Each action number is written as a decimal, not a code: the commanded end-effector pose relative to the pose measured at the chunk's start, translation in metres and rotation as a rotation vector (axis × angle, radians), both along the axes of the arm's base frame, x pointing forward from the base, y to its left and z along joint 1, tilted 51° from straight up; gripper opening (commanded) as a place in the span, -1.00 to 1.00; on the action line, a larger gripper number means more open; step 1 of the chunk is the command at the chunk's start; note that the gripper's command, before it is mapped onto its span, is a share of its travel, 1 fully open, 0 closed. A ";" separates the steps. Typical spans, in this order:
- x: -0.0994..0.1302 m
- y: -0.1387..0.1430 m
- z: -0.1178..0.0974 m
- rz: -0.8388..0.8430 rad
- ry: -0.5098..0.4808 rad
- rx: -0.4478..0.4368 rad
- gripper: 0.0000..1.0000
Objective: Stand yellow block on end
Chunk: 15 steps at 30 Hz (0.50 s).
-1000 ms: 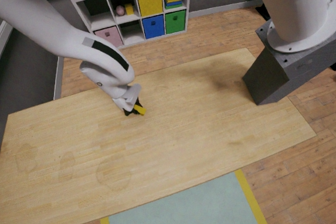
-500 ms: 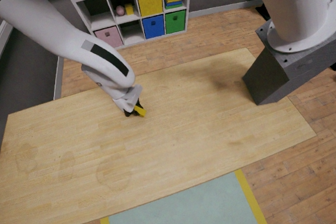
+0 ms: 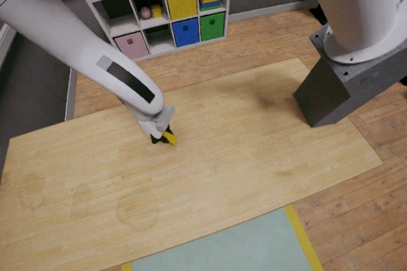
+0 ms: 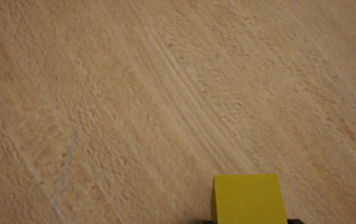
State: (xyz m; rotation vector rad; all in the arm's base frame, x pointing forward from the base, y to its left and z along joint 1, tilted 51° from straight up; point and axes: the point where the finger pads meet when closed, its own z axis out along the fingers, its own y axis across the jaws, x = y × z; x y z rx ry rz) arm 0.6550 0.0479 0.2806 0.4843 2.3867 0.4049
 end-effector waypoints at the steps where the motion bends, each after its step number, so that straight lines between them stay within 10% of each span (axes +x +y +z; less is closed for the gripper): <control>1: 0.001 0.000 0.001 -0.046 -0.108 -0.036 -0.33; 15: -0.001 -0.017 0.000 -0.116 -0.176 -0.113 -0.33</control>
